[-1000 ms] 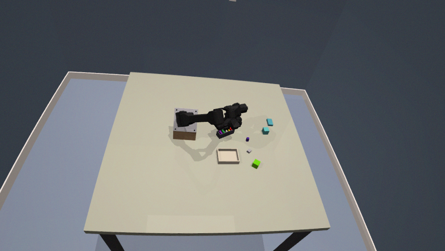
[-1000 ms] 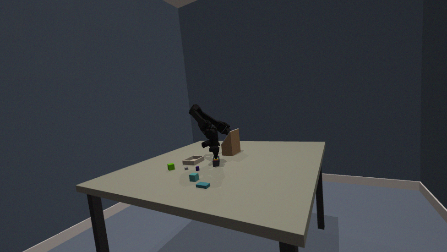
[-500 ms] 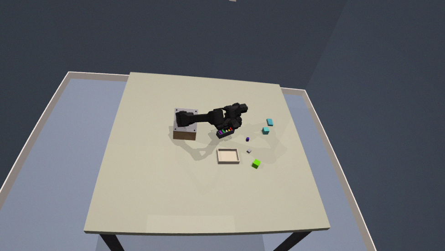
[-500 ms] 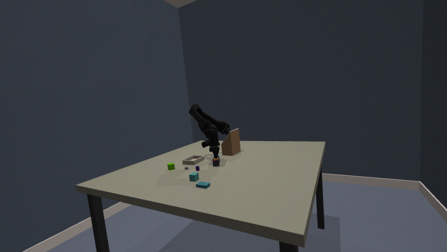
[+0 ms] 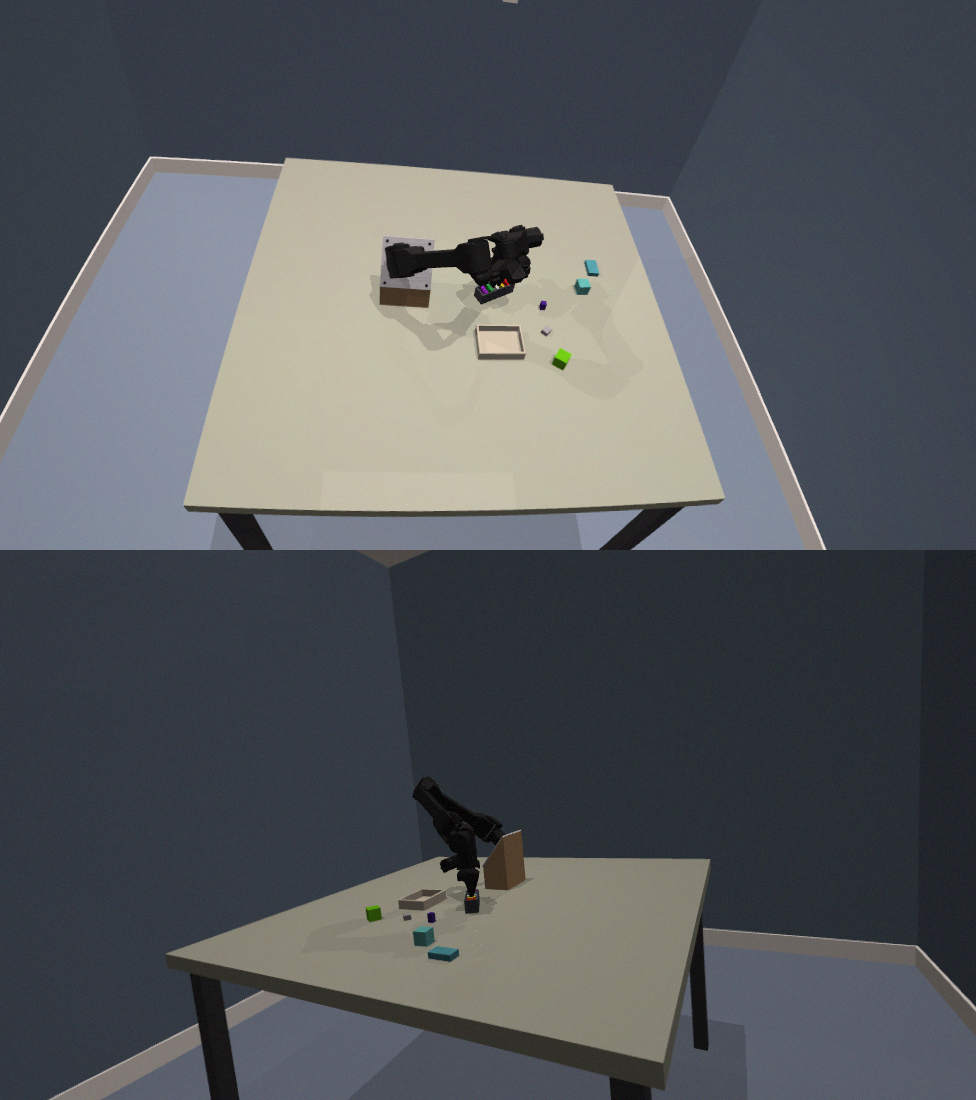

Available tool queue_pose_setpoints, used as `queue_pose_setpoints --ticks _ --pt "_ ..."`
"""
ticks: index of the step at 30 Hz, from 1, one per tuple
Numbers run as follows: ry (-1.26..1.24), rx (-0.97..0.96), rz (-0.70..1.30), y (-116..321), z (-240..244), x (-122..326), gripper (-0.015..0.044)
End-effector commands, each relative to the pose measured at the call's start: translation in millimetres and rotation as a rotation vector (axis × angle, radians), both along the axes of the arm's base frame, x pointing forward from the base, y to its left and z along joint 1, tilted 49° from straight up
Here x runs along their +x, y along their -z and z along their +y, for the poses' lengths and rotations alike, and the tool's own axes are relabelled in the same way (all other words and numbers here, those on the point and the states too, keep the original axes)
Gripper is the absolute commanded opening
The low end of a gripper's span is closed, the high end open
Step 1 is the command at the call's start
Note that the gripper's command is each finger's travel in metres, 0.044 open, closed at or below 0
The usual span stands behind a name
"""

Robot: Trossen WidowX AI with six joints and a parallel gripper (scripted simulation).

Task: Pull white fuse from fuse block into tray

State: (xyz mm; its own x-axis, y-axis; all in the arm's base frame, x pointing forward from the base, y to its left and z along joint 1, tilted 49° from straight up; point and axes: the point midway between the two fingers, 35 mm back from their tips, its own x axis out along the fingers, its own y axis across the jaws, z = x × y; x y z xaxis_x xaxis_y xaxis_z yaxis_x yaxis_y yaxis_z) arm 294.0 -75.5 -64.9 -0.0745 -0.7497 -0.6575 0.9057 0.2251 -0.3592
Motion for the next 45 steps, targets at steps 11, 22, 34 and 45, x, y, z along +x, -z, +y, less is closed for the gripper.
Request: queue_pose_setpoints --ticks 11,22,34,45 --pt "-0.001 -0.004 0.004 0.5 -1.3 -0.5 0.0074" --pt "0.0 0.0 0.0 0.0 0.0 0.0 0.0007" --pt "0.0 0.0 0.0 -2.2 2.8 0.5 0.0" --pt "0.0 0.0 0.001 -5.6 6.9 1.2 0.0"
